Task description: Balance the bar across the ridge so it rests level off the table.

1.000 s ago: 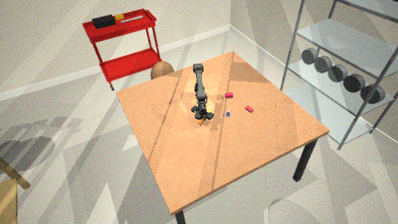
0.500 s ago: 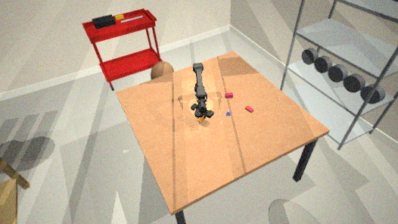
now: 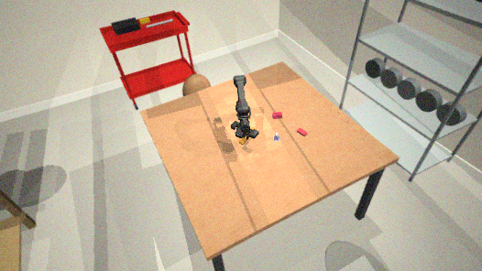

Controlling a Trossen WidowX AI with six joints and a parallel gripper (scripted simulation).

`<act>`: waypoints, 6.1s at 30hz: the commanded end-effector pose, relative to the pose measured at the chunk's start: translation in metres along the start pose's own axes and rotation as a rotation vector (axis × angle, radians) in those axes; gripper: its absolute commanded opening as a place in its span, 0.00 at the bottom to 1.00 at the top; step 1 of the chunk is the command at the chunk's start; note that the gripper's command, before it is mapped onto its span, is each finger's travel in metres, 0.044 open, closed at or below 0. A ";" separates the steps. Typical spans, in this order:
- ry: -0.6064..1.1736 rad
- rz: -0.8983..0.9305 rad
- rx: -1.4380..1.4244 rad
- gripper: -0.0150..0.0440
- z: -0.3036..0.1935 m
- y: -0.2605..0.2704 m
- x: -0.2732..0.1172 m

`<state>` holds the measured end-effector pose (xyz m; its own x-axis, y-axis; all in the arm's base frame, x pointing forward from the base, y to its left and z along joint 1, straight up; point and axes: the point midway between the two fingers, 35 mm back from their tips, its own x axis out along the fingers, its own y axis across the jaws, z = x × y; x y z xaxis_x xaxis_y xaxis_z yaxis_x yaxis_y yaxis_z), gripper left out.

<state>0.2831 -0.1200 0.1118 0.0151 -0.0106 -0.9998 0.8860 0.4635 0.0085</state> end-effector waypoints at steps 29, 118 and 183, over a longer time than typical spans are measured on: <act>0.002 0.012 0.378 0.25 -0.037 0.055 -0.033; 0.018 0.010 1.099 0.25 -0.154 0.120 0.008; 0.018 0.010 1.099 0.25 -0.154 0.120 0.014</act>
<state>0.3177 0.0715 0.0970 0.0243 0.0021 -0.9997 0.8181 -0.5748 0.0186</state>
